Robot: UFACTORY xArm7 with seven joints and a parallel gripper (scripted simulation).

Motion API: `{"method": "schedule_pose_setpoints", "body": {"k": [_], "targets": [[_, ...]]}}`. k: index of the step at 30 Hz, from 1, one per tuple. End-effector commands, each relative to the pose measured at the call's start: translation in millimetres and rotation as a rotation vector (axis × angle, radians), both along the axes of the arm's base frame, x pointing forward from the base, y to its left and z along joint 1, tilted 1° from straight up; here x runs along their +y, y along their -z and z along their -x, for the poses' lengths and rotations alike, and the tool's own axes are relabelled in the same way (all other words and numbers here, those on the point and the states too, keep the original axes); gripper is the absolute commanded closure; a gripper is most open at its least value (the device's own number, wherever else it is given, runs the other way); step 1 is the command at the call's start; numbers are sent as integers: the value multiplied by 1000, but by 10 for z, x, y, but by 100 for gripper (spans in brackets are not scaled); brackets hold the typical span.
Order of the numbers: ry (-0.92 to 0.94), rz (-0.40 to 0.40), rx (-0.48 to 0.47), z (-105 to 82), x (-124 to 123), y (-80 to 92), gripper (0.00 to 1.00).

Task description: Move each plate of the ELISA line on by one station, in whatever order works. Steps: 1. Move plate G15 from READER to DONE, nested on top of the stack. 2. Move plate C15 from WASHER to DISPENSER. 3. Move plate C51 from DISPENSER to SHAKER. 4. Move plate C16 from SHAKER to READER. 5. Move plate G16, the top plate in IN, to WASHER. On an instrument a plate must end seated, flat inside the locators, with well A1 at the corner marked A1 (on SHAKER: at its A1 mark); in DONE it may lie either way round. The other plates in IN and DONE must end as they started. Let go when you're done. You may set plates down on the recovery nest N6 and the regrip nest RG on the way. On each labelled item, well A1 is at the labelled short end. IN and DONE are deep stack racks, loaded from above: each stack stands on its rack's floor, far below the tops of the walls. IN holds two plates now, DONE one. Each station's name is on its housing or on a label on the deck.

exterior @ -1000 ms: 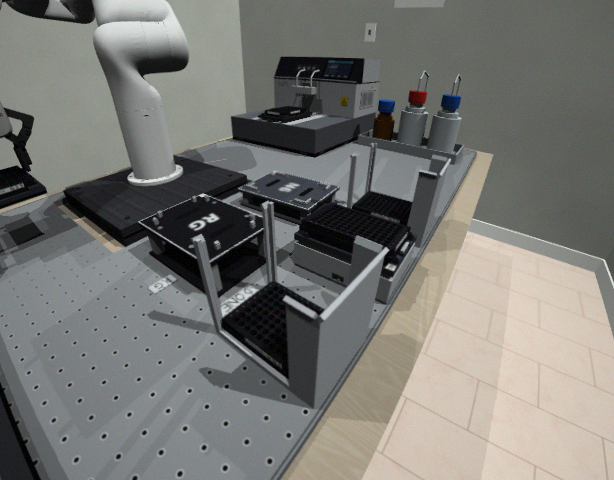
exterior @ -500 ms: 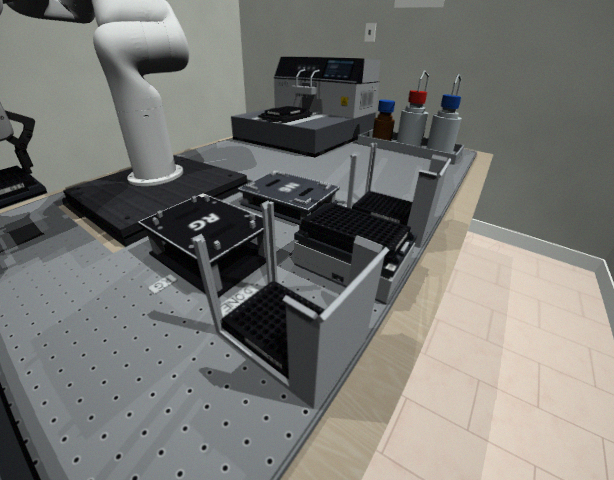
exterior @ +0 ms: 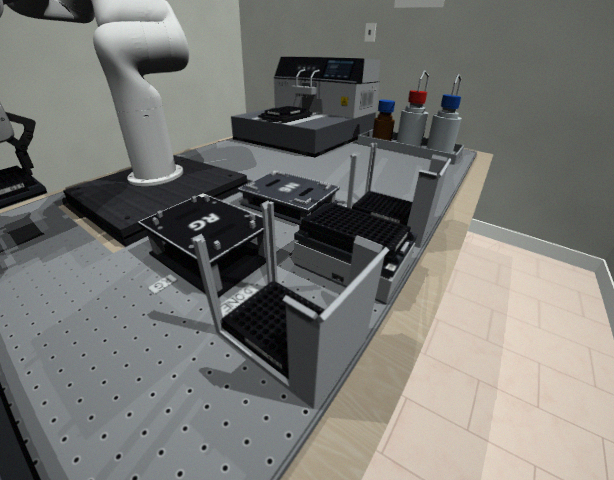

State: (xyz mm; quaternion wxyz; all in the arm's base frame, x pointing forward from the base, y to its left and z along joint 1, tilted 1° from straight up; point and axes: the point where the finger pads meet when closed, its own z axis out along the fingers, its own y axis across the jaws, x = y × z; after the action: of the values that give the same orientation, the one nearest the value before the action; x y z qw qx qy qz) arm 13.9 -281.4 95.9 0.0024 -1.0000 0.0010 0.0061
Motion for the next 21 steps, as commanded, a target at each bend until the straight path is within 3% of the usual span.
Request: {"method": "schedule_pose_setpoints", "body": {"k": [1, 5, 6, 21], "targets": [[0, 3, 0, 0, -11, -10, 0], [0, 3, 0, 0, -11, -10, 0], [0, 3, 0, 0, -11, -10, 100], [0, 3, 0, 0, -11, -11, 100]]}}
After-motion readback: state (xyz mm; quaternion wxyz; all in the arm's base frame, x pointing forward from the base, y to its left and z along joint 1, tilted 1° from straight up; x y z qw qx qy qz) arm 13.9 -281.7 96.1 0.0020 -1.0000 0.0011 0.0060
